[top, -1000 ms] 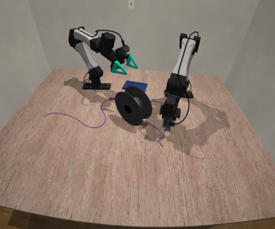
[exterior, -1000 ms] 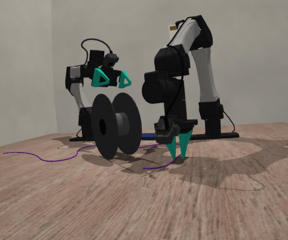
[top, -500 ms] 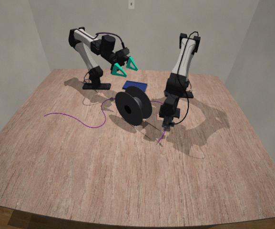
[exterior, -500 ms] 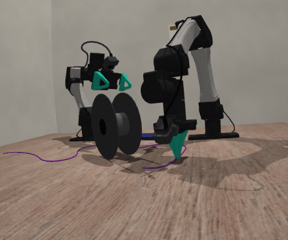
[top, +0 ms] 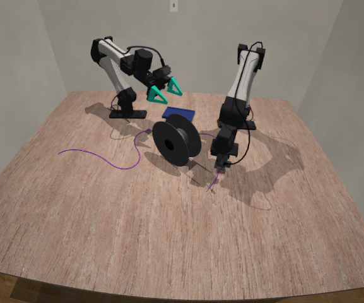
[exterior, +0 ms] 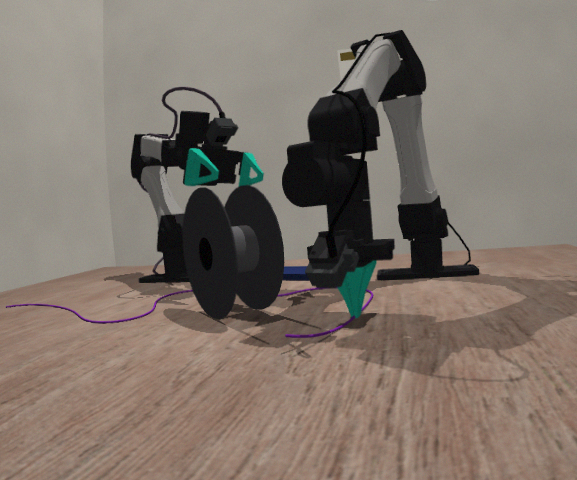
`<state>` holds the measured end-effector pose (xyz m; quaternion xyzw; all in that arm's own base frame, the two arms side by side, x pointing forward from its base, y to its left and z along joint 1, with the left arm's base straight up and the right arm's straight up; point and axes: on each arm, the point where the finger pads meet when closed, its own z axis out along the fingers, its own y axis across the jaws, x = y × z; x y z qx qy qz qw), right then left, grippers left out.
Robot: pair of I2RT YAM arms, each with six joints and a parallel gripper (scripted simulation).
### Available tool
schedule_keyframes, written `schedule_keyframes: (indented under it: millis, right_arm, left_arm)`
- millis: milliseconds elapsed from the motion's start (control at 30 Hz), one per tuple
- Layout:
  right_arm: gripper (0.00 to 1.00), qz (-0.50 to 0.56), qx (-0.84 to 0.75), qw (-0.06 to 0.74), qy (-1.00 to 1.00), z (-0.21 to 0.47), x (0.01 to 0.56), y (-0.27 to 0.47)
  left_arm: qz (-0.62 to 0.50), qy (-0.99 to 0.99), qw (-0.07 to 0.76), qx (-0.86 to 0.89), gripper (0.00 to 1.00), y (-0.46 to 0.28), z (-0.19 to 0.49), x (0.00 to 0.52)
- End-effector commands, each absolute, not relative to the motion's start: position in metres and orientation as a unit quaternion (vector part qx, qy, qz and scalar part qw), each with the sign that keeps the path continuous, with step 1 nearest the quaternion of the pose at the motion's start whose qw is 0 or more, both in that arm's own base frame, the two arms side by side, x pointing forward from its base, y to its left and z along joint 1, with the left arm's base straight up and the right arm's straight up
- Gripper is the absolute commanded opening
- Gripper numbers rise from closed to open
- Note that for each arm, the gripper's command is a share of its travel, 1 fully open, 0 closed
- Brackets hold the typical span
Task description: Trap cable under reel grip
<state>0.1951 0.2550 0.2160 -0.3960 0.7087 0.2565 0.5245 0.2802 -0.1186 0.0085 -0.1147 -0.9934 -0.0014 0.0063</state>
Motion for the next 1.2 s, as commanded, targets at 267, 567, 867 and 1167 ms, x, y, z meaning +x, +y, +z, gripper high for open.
schedule_keyframes:
  millis: [267, 567, 867, 1167]
  right_arm:
    - [1.00, 0.268, -0.396, 0.538, 0.694, 0.222, 0.197, 0.258]
    - [0.77, 0.271, -0.394, 0.537, 0.695, 0.223, 0.199, 0.258]
    - [0.71, 0.248, -0.377, 0.513, 0.730, 0.224, 0.213, 0.252]
    - [0.71, 0.234, -0.369, 0.497, 0.750, 0.221, 0.221, 0.249]
  left_arm:
    - [0.000, -0.993, -0.018, -0.119, 0.00, -0.119, 0.086, 0.286]
    - [-0.004, -0.992, -0.014, -0.128, 0.00, -0.118, 0.104, 0.284]
    - [-0.034, -0.952, -0.032, -0.302, 0.00, -0.109, 0.113, 0.302]
    - [-0.063, -0.878, -0.083, -0.467, 0.00, -0.104, 0.139, 0.329]
